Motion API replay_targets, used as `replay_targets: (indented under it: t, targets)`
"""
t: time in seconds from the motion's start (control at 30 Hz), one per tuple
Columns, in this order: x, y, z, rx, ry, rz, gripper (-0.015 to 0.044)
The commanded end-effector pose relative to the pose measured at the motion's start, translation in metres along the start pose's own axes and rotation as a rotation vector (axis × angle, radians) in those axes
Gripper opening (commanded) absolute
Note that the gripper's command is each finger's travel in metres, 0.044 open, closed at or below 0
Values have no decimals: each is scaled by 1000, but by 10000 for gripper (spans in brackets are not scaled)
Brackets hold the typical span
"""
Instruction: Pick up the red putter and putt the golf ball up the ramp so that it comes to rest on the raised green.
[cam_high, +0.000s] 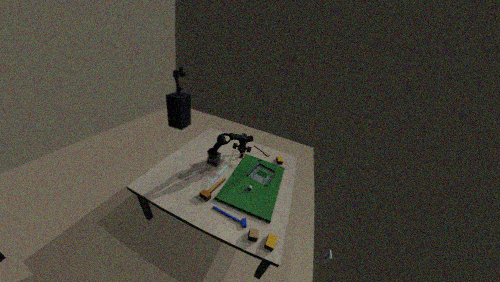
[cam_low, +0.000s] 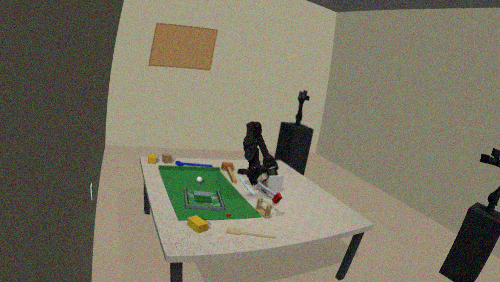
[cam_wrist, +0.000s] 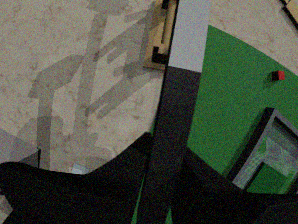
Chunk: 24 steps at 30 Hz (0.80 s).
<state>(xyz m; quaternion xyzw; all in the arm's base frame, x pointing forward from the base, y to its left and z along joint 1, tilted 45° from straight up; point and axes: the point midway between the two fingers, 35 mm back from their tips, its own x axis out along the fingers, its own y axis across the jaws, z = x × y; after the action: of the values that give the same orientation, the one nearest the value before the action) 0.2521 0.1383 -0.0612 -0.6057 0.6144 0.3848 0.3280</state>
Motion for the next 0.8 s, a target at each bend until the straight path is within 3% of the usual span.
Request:
replay_targets:
  t: [0.0,0.3,0.77]
  targets:
    - [0,-1,-2,9,1,-1,0]
    - [-17,-14,-52,234,23,-28,0]
    - [-56,-17,-153,861,76,-85,0]
